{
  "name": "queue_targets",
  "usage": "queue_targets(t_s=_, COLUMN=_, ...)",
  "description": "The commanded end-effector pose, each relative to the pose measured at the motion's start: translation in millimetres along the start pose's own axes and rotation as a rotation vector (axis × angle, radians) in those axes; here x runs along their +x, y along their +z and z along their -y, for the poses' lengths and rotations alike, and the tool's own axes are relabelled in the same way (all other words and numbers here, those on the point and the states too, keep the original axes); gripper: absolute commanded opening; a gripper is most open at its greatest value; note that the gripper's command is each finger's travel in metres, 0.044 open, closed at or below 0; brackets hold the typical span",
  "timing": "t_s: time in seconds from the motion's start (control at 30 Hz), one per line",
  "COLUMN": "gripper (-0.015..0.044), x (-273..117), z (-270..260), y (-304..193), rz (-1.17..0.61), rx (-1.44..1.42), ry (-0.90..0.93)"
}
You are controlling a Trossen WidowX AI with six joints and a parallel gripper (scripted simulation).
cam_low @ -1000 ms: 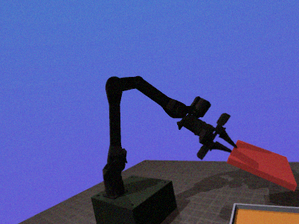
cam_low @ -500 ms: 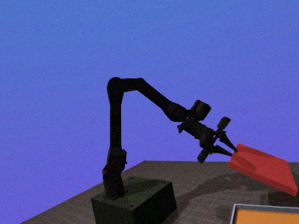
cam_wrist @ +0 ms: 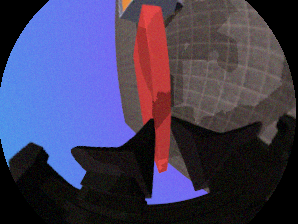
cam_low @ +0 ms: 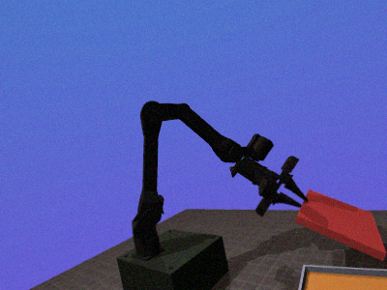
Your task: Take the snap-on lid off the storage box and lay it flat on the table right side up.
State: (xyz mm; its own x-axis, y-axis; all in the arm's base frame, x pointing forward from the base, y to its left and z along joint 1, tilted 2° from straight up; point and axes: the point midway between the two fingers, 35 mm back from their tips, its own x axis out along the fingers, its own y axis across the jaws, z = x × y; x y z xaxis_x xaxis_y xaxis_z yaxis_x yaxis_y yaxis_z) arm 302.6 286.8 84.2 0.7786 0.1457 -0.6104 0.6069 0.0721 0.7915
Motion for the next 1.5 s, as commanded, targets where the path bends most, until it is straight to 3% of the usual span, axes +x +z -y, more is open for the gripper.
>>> queue_targets(t_s=0.0, gripper=0.0000, x=2.3, z=1.6, y=0.9, rz=0.005, rx=0.004, ry=0.008)
queue_targets(t_s=1.47, gripper=0.0000, x=25.1, z=28.7, y=1.1, rz=0.005, rx=0.004, ry=0.007)
